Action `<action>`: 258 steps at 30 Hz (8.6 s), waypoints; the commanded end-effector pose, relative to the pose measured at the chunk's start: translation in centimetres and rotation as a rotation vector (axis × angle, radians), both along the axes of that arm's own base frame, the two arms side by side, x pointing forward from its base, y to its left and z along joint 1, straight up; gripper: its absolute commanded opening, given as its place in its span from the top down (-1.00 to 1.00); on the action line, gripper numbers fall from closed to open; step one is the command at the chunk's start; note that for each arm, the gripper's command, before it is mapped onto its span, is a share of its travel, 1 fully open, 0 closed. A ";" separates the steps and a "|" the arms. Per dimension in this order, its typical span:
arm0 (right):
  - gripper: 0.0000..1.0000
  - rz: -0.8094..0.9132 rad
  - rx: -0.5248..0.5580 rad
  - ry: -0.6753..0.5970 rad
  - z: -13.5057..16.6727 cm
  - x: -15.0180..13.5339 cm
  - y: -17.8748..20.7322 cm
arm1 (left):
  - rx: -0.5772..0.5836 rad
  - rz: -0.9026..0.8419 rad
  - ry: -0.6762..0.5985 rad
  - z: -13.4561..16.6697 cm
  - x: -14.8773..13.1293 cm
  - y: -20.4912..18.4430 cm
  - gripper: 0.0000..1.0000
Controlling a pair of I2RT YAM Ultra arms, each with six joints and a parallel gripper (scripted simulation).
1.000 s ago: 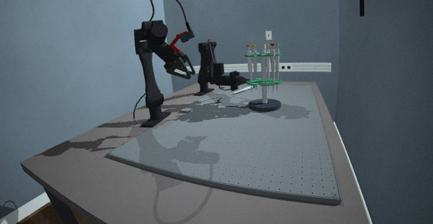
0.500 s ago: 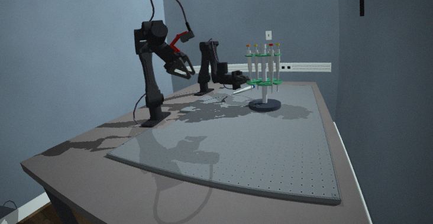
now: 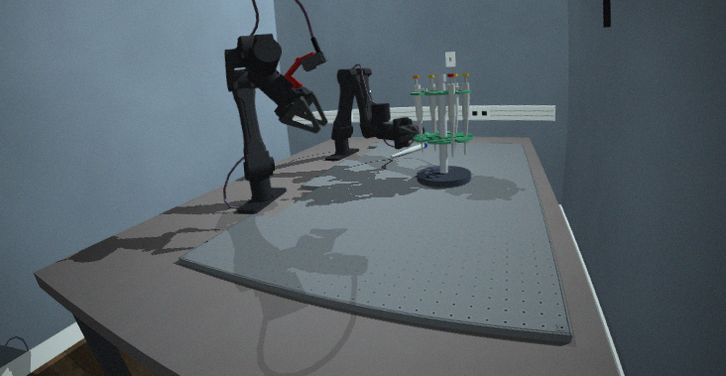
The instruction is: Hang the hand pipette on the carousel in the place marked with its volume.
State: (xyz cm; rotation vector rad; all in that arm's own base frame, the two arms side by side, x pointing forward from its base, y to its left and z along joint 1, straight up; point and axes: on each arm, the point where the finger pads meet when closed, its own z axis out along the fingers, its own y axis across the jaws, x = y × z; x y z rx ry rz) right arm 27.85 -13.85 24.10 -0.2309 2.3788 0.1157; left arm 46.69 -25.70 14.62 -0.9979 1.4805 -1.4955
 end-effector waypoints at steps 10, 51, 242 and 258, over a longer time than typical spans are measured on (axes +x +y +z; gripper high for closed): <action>-1.00 0.005 -0.018 -0.042 1.2 0.5 -0.4 | 0.000 -0.107 -0.008 0.5 0.8 1.1 1.00; -1.00 0.005 -0.018 -0.042 1.2 0.5 -0.4 | 0.012 -0.302 -0.004 0.0 2.1 2.4 0.02; -1.00 0.005 -0.018 -0.042 1.2 0.5 -0.4 | 1.174 -0.004 0.190 9.4 -15.0 24.4 0.02; -1.00 0.005 -0.018 -0.042 1.2 0.5 -0.4 | 0.931 0.180 0.230 7.0 -13.6 17.2 0.02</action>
